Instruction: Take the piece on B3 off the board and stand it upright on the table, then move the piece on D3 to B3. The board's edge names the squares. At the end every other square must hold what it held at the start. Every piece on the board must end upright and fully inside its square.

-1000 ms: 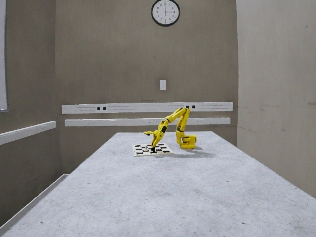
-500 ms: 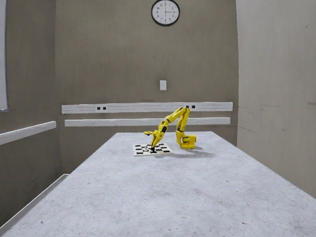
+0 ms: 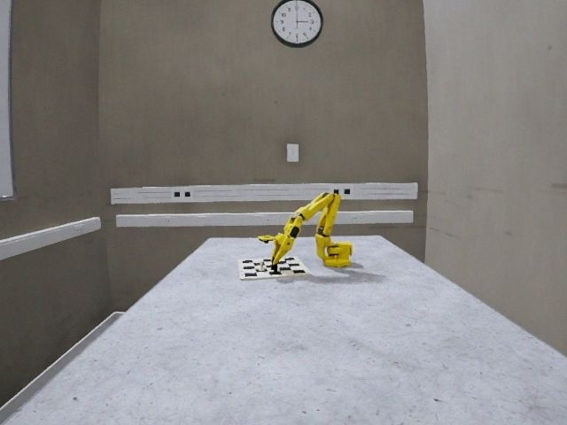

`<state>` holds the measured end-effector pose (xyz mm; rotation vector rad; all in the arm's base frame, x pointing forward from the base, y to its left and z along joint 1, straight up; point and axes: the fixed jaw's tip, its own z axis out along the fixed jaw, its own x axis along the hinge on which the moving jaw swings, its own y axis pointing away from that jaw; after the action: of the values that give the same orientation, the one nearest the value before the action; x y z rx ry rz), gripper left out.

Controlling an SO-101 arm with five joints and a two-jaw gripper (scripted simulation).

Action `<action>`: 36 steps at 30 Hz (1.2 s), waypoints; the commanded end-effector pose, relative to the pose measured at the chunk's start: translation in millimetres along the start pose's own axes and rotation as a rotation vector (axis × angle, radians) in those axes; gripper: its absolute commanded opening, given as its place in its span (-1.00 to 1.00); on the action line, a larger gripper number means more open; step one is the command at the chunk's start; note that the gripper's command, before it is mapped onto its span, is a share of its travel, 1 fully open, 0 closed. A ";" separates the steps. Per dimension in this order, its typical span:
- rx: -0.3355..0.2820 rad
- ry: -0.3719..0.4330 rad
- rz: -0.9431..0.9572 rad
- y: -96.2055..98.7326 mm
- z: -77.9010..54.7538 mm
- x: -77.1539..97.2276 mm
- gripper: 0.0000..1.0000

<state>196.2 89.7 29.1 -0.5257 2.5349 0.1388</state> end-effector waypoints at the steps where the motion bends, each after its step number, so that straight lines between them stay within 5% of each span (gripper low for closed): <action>1: -0.007 0.013 -0.008 2.5 -0.2 3.0 -0.87; 36: -0.014 0.013 -0.004 5.4 -0.4 3.6 -0.80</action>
<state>194.3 92.8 28.7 -0.5363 2.5381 0.1472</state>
